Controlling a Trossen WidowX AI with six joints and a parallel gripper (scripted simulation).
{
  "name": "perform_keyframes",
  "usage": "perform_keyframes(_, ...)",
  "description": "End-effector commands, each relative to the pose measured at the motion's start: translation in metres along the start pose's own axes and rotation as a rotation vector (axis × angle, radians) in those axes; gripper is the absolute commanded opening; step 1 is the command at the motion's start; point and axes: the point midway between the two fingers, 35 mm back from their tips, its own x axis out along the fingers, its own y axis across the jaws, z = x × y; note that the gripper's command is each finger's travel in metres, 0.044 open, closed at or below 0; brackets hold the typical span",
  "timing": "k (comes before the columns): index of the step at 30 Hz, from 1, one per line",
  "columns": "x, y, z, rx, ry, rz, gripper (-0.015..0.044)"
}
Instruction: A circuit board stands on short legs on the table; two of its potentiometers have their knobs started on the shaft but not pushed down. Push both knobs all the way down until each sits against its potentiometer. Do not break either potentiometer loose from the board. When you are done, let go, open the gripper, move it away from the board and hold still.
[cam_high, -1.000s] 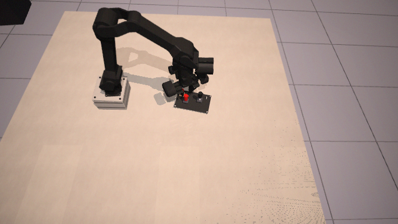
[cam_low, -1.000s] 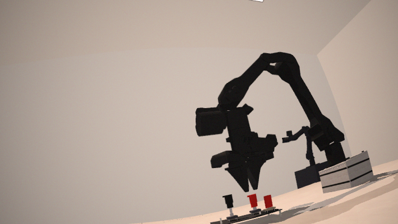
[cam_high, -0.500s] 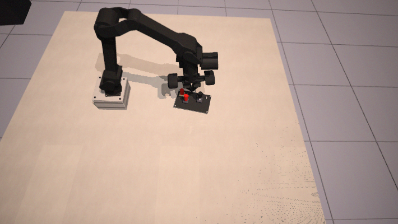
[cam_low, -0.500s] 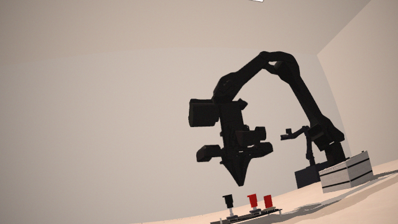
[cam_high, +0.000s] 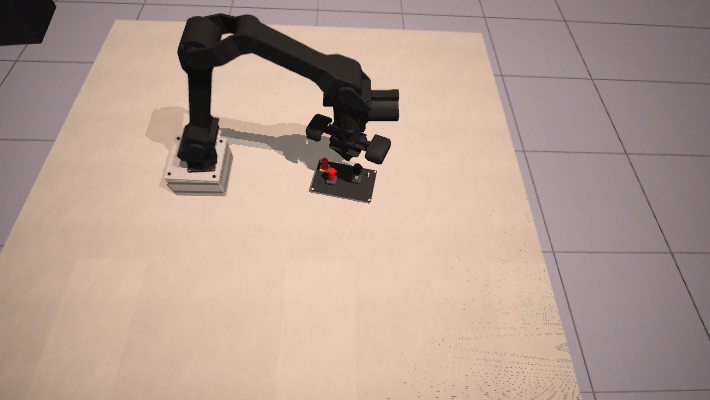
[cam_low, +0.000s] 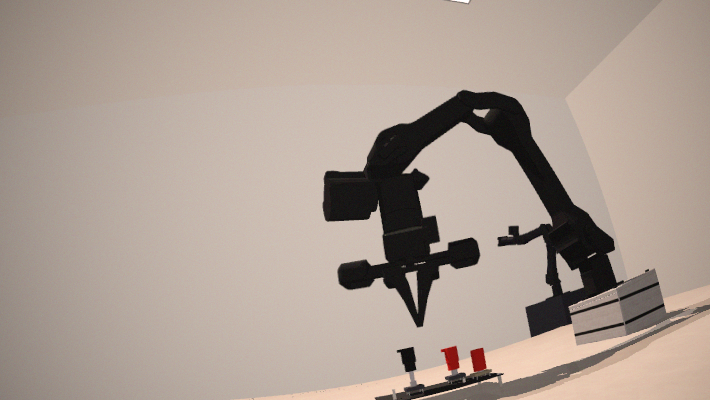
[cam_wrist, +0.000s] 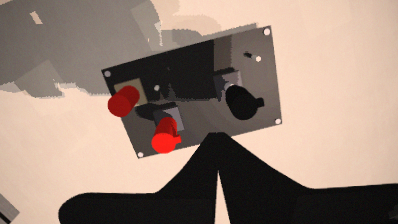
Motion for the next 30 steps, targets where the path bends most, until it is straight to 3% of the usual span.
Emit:
perform_keyframes(1,-0.002,-0.004,0.001,0.127,0.007,0.003,0.0000)
perform_keyframes(30,-0.019,-0.023,0.011,1.050,0.049,0.012,0.0000)
